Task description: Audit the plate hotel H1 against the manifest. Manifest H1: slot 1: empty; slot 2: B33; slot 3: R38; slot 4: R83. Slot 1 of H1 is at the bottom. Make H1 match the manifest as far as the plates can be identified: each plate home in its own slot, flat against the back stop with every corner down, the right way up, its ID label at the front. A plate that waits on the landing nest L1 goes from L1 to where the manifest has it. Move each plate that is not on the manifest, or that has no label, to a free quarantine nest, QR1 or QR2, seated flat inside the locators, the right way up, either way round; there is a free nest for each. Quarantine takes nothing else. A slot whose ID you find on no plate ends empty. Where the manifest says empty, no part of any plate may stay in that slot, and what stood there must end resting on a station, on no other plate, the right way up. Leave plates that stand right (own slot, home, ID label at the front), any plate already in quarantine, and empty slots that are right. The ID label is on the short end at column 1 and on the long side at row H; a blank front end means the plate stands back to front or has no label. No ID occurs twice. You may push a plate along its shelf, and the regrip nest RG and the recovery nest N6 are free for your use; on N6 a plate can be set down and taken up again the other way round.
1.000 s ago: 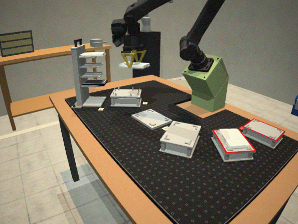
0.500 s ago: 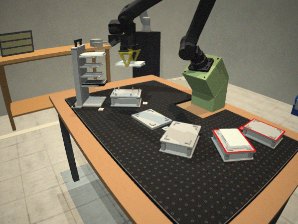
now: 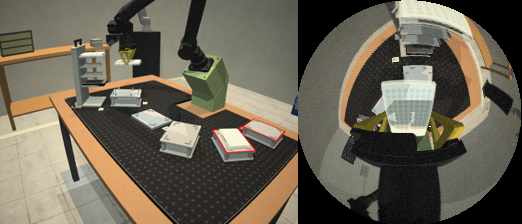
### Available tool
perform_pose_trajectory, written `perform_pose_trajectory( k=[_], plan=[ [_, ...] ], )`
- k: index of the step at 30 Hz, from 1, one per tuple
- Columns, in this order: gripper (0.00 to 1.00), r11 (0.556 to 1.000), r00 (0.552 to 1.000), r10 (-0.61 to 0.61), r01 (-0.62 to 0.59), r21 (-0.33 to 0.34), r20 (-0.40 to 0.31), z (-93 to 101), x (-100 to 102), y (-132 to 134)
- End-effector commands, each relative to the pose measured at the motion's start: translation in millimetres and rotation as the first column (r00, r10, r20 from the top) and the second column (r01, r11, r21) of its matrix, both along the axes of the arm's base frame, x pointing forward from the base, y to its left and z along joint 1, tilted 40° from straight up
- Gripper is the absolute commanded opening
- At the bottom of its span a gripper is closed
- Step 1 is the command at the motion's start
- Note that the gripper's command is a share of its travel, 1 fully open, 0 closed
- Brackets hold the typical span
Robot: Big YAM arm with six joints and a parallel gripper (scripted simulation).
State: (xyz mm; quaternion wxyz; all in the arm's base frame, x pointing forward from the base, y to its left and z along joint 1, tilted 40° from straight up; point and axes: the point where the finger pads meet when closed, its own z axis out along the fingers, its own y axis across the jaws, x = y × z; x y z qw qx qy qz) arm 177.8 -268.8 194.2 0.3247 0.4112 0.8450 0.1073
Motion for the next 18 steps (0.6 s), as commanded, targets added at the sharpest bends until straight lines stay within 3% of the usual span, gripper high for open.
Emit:
perform_pose_trajectory(
  k=[1,10,18],
  plan=[
    [0.86,0.994,0.999,0.032,-0.031,-0.107,0.006,23.7,-6,-31],
    [0.86,0.994,1.0,0.03,-0.03,-0.109,0.004,16.5,-19,-59],
    [0.86,0.991,1.0,0.03,-0.03,-0.128,0.005,22.4,-22,-61]
  ],
)
